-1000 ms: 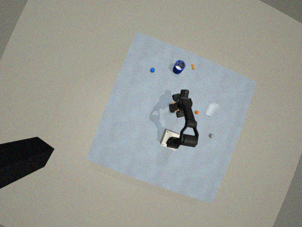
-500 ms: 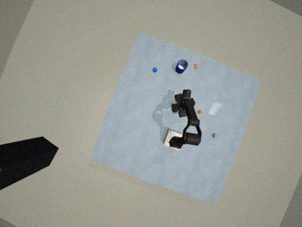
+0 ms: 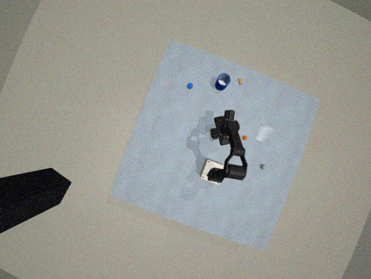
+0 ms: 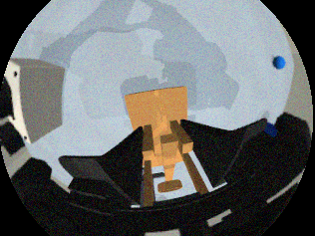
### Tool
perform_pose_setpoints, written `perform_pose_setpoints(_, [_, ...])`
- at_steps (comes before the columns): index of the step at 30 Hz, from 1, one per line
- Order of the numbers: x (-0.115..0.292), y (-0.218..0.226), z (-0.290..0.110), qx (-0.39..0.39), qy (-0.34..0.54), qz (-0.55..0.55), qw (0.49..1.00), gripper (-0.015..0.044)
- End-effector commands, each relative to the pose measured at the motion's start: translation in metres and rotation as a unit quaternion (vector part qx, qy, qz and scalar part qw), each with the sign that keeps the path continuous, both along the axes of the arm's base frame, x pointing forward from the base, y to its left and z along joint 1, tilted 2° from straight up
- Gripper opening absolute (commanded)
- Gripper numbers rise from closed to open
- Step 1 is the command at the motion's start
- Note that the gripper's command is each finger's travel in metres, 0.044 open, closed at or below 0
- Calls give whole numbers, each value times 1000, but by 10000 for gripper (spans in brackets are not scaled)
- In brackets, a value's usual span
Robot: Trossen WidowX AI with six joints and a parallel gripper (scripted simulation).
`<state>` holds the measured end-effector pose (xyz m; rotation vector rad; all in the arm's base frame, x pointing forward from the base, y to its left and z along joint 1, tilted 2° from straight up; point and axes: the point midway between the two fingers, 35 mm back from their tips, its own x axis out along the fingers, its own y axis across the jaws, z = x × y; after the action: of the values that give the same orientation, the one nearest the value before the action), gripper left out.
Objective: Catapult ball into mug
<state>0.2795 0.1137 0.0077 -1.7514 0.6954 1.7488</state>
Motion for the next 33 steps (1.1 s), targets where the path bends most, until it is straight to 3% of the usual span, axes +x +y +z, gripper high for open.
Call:
perform_pose_setpoints(1, [5, 1, 38, 7, -19, 0, 1000, 0])
perform_pose_setpoints(6, [5, 2, 38, 8, -18, -11, 1000, 0])
perform_pose_setpoints(17, [11, 21, 39, 14, -12, -195, 981, 0])
perform_pose_setpoints(33, [32, 57, 41, 22, -2, -450, 893, 0])
